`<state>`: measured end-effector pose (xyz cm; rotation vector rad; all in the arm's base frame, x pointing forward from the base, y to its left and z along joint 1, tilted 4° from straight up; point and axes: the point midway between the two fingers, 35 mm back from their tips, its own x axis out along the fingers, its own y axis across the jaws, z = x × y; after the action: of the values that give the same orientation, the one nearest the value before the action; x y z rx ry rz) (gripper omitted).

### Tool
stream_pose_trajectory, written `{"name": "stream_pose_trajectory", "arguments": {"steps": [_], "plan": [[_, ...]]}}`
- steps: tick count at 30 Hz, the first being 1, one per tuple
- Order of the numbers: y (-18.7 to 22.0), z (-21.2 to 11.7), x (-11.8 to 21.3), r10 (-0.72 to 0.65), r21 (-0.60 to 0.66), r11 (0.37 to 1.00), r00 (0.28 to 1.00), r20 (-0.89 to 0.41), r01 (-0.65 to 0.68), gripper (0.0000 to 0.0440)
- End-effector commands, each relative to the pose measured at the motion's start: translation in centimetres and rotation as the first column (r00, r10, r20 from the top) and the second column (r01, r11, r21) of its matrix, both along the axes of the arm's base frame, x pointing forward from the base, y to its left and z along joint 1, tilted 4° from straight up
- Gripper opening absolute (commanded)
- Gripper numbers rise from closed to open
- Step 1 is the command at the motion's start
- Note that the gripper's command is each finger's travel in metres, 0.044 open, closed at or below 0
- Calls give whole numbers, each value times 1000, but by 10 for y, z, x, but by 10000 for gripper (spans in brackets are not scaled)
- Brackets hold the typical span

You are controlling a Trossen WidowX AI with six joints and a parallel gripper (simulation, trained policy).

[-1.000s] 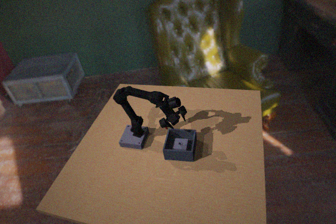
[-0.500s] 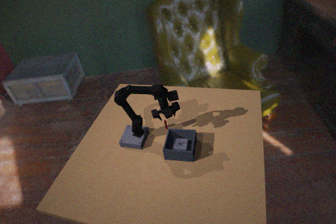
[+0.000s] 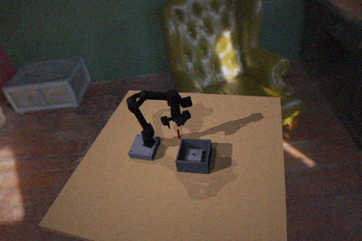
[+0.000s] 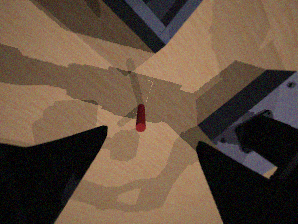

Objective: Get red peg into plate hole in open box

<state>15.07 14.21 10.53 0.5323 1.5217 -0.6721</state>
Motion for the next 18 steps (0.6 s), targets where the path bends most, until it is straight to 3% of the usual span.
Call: {"name": "stream_pose_trajectory", "arguments": {"steps": [1, 18], "plan": [[3, -11, -4, 11, -10, 1000, 1000, -12, -11, 440], [14, -85, 3, 65, -7, 998, 997, 34, -65, 440]]}}
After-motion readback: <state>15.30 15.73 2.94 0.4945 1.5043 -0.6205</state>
